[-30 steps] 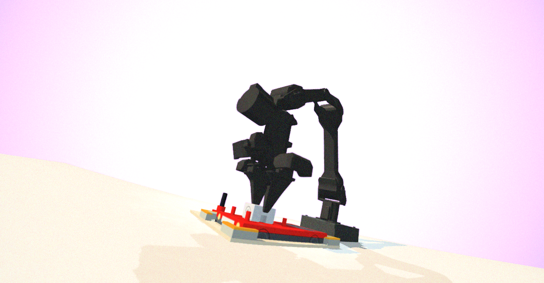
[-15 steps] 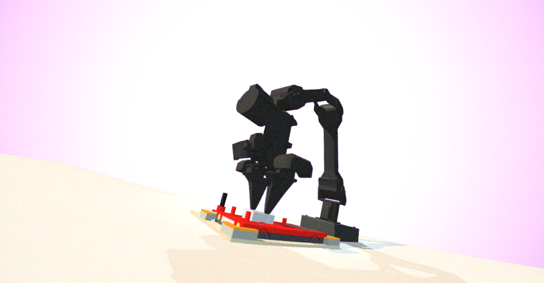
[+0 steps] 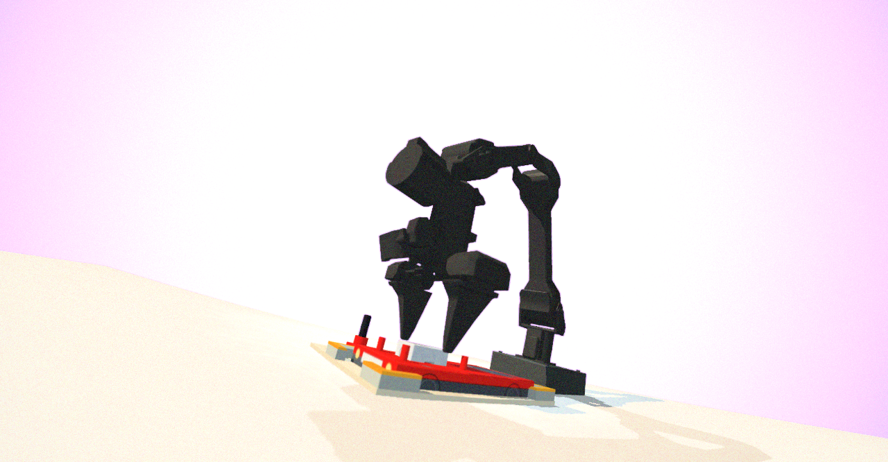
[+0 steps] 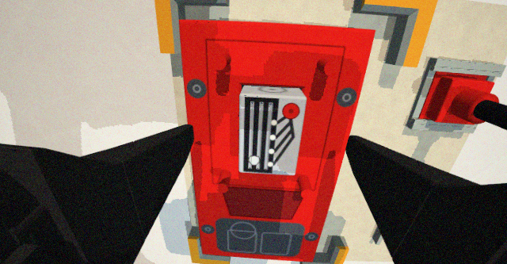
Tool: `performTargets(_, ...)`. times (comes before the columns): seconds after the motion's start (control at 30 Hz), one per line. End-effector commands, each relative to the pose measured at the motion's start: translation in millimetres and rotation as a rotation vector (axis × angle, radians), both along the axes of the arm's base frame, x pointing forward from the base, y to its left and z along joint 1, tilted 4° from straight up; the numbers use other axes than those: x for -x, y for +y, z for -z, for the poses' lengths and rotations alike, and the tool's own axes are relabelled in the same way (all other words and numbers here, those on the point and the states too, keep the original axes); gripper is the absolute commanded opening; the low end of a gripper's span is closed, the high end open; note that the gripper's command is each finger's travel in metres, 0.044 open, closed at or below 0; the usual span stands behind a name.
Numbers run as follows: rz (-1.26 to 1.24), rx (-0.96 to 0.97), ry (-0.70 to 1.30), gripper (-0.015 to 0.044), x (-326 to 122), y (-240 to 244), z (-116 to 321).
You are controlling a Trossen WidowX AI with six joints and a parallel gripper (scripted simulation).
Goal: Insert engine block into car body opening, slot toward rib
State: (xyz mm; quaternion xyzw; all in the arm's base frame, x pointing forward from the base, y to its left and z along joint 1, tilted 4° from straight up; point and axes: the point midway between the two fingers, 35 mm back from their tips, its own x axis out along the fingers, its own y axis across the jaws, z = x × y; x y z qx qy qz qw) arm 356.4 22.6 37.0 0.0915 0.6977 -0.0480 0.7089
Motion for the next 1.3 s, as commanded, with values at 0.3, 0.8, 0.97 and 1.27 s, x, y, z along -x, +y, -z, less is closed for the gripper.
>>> performTargets(0.3,0.001,-0.004,0.001,0.0440,0.7,-0.8,-13.3)
performTargets(0.8,0.001,-0.004,0.001,0.0151,0.7,-0.8,-13.3)
performTargets(0.97,0.001,-0.004,0.001,0.0020,0.7,-0.8,-13.3)
performTargets(1.27,0.001,-0.004,0.001,0.0000,0.7,-0.8,-13.3)
